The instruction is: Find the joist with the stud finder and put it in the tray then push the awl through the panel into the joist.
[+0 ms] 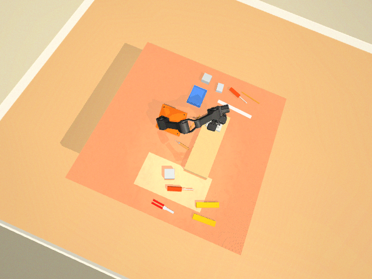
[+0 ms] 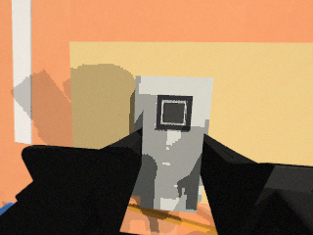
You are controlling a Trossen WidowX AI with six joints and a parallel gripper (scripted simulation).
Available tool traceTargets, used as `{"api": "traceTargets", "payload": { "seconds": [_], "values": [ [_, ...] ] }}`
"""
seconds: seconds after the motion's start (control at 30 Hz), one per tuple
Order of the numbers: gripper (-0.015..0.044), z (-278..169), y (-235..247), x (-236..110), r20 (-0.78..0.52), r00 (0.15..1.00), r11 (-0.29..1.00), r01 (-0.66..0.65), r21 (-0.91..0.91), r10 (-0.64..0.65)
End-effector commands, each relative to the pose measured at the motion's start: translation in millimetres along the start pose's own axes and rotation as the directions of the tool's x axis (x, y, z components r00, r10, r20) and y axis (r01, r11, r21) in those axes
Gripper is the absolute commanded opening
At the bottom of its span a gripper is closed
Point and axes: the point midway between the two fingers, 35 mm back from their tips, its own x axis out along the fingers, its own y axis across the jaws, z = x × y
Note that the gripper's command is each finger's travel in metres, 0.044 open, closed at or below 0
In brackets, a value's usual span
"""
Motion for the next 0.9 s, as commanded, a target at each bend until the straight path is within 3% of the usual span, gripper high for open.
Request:
{"api": "traceTargets", "payload": {
  "seconds": [0.0, 0.87],
  "values": [
    [0.0, -1, -9, 1, 0.0, 1.0, 1.0, 0.007, -0.002, -0.007],
    [0.0, 0, -55, 1, 0.0, 1.0, 1.0, 0.01, -0.003, -0.01]
  ]
}}
